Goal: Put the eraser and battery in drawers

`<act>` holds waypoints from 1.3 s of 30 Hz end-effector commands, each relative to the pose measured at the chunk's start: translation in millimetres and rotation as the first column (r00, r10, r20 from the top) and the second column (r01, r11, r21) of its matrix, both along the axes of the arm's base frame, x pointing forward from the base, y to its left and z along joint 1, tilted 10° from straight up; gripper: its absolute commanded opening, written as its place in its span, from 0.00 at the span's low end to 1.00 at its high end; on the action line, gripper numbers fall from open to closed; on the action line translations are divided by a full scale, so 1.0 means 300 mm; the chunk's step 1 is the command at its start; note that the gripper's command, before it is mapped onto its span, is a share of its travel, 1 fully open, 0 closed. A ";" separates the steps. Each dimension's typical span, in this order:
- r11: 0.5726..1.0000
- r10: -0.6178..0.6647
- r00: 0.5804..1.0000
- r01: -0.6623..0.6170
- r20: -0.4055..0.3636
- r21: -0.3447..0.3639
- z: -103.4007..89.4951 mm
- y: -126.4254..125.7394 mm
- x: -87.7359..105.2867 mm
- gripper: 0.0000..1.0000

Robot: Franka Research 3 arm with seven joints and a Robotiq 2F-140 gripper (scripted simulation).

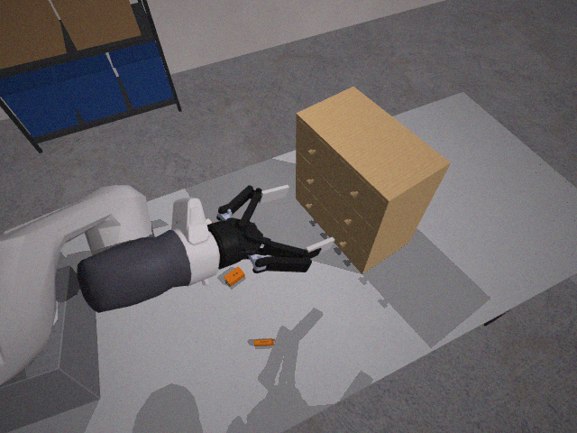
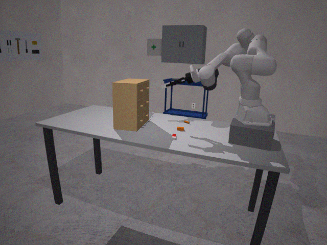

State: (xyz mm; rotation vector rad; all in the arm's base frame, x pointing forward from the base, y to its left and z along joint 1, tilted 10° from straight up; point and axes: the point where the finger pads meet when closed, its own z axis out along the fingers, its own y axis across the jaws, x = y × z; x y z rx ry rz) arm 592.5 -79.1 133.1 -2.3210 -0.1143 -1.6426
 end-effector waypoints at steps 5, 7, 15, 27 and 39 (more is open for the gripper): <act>1.000 -0.002 1.000 0.003 0.017 -0.018 0.010 -0.009 0.004 0.20; 1.000 -0.002 1.000 0.003 0.017 -0.018 0.010 -0.009 0.004 0.20; 1.000 -0.002 1.000 0.003 0.017 -0.018 0.010 -0.009 0.004 0.20; 1.000 -0.002 1.000 0.003 0.017 -0.018 0.007 -0.006 0.015 0.20; 1.000 -0.002 1.000 0.003 0.017 -0.018 -0.014 0.017 0.094 0.20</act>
